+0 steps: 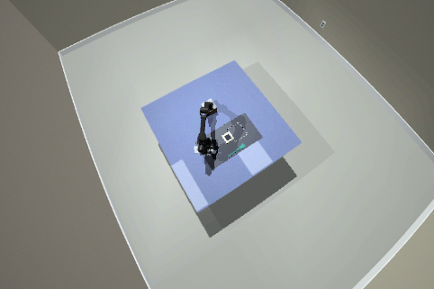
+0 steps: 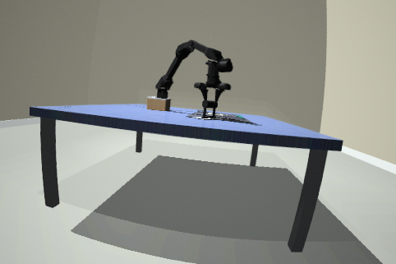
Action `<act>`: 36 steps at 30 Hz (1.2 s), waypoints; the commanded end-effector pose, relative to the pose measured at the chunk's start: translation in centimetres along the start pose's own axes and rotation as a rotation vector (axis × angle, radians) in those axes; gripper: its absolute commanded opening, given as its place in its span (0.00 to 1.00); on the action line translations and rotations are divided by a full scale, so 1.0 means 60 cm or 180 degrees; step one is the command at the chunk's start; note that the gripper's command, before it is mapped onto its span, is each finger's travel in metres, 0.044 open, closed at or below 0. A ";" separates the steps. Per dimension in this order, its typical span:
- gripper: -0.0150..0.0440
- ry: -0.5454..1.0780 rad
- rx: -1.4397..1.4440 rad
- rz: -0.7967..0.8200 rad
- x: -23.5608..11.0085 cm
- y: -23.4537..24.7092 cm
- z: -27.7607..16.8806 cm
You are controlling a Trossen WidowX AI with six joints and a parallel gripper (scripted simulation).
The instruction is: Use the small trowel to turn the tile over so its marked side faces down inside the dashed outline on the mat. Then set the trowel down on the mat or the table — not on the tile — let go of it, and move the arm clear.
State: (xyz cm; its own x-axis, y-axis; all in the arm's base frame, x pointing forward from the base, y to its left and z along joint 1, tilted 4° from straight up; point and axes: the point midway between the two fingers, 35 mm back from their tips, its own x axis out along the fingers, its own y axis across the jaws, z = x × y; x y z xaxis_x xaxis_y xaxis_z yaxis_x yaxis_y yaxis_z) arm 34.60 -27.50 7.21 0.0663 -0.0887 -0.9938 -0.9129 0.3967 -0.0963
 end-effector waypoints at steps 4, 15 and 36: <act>0.71 -0.0030 0.0010 0.0049 0.026 0.005 0.003; 0.47 -0.0030 0.0010 0.0049 0.026 0.005 0.003; 0.47 -0.0030 -0.0049 0.0049 0.026 0.005 0.003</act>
State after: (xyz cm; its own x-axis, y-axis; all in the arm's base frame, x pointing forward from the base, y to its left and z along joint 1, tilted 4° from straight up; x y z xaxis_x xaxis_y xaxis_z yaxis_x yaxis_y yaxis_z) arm 34.46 -27.43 5.95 0.0562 -0.0809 -0.9951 -0.9130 0.3993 -0.0840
